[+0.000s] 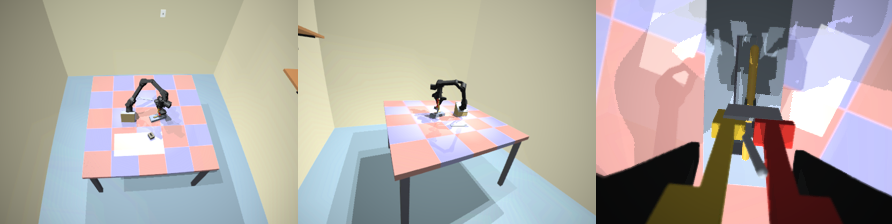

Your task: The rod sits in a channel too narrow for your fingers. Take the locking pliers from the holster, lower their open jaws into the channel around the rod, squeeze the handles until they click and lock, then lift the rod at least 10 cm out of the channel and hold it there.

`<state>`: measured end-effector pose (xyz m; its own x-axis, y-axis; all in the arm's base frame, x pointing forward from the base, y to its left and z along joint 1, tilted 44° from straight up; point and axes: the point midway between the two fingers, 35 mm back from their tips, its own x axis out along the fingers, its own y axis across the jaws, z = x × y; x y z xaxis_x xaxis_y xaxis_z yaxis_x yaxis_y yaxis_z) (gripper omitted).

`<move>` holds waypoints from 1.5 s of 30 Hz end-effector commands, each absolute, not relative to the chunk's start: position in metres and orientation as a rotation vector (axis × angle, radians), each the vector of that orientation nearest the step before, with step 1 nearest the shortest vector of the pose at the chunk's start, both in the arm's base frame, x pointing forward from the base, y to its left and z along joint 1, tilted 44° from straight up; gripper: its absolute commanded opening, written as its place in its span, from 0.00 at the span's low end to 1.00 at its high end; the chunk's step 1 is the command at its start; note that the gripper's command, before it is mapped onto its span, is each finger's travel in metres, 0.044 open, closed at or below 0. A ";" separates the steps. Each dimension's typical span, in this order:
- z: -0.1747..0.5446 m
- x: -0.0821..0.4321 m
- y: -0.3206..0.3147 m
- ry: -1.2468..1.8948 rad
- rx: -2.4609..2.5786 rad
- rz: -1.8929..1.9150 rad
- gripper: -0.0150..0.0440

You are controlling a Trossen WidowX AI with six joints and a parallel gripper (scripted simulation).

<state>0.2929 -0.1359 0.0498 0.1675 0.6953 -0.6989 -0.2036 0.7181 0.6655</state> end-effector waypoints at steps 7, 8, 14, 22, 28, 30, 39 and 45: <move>0.059 0.295 -0.147 1.195 0.486 0.656 0.43; 0.060 0.296 -0.148 1.189 0.488 0.654 0.43; 0.065 0.297 -0.153 1.150 0.500 0.642 0.43; 0.073 0.300 -0.160 1.099 0.515 0.626 0.43; 0.080 0.301 -0.166 1.060 0.525 0.614 0.43; 0.082 0.301 -0.168 1.047 0.528 0.610 0.43; 0.091 0.303 -0.176 0.989 0.541 0.592 0.43; 0.098 0.304 -0.182 0.950 0.549 0.579 0.43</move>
